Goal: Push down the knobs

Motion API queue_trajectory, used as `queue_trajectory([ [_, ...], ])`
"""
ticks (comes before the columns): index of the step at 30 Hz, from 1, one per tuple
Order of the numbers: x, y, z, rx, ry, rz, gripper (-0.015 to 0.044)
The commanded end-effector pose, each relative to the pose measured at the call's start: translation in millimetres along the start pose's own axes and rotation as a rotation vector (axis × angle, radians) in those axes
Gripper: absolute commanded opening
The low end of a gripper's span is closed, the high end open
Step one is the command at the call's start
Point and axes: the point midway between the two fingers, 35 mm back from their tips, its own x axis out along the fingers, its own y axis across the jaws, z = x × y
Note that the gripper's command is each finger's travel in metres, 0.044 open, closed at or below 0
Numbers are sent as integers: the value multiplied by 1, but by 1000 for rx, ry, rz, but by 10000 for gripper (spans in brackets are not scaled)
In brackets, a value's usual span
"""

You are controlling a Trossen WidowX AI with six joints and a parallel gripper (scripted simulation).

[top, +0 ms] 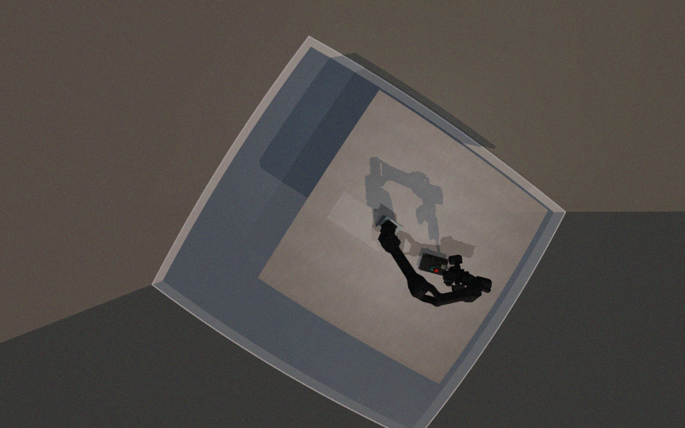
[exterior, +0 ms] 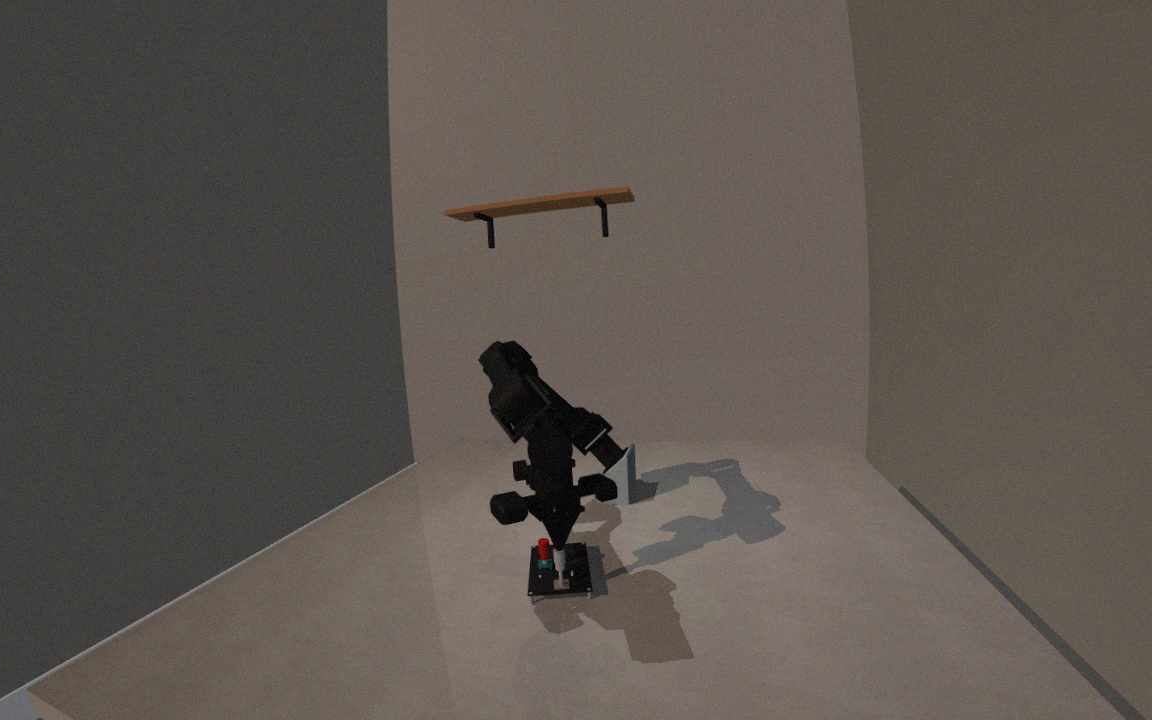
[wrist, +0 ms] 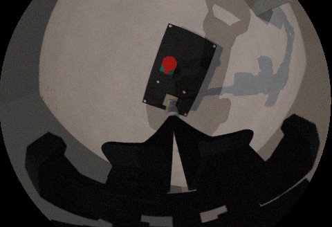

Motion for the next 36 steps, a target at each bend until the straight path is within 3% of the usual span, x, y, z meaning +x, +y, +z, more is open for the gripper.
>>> queue_trajectory([
  [1,25,3,2,16,-29,-7,0],
  [36,35,3,2,16,-29,-7,0],
])
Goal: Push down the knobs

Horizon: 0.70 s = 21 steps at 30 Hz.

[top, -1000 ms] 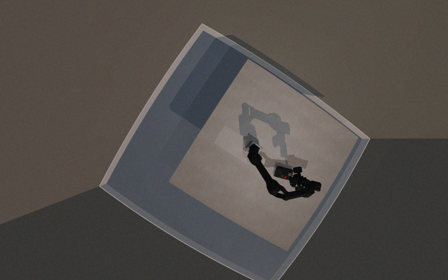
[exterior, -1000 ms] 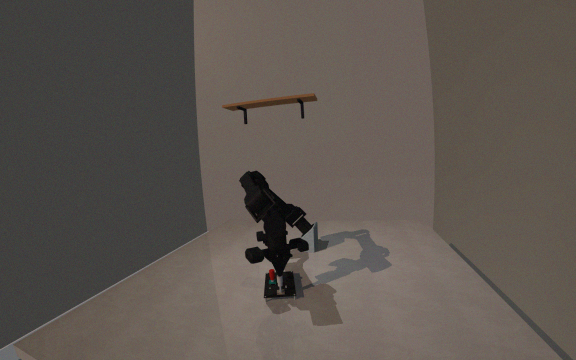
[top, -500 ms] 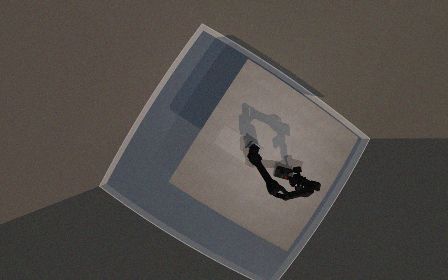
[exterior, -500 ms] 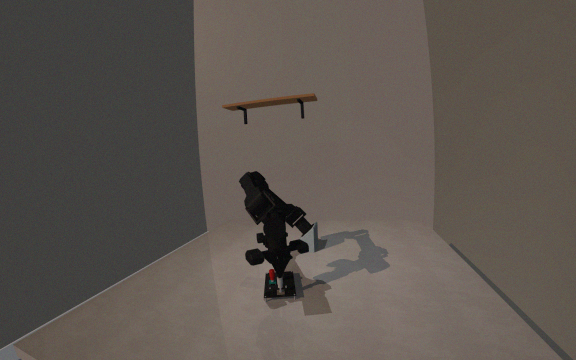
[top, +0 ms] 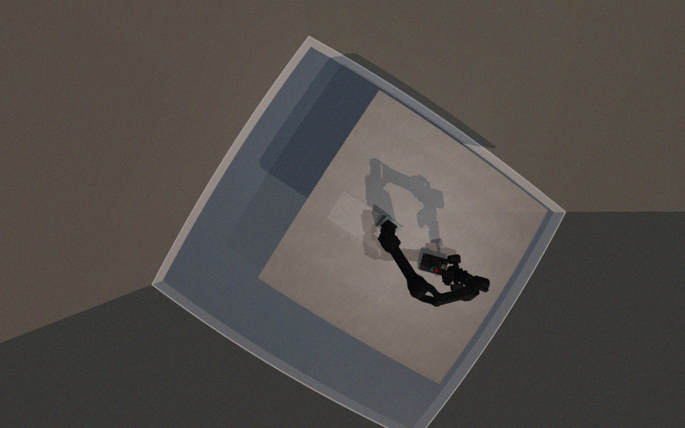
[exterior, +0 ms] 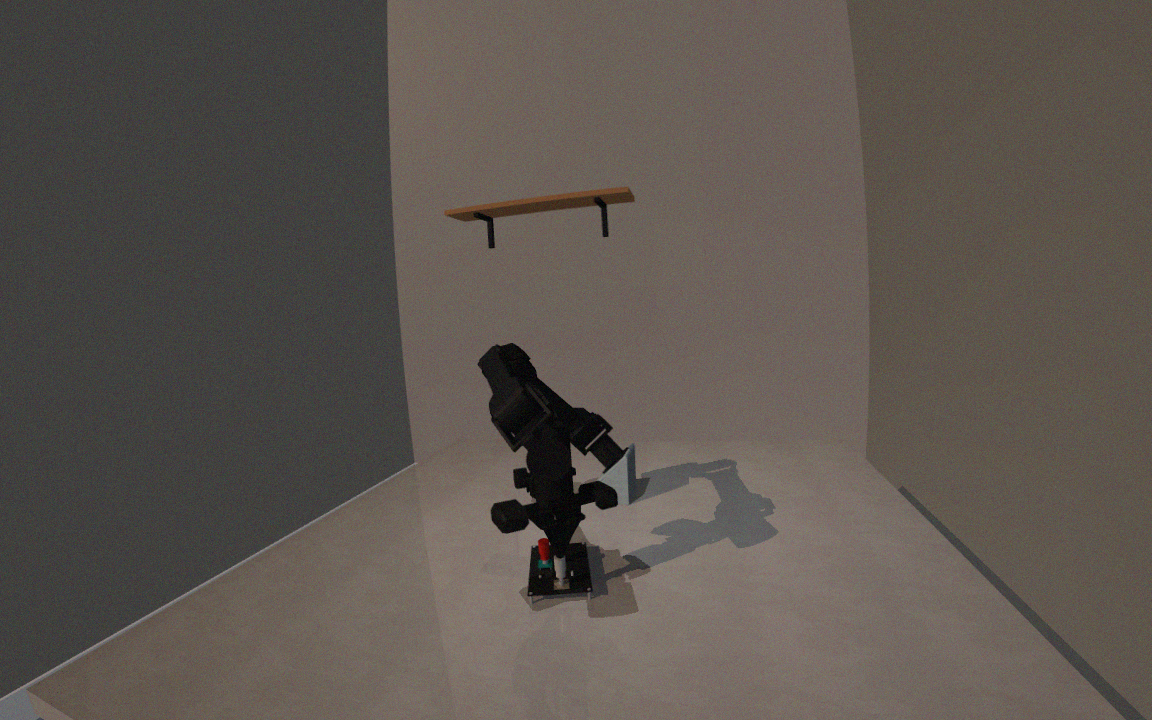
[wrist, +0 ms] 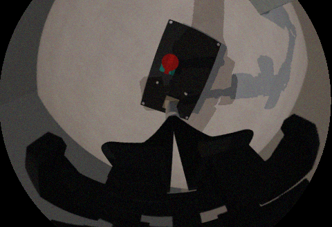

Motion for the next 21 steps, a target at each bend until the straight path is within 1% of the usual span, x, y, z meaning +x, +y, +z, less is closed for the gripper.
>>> queue_trajectory([
  [1,22,3,2,18,-30,-8,0],
  [21,25,3,2,18,-30,-8,0],
])
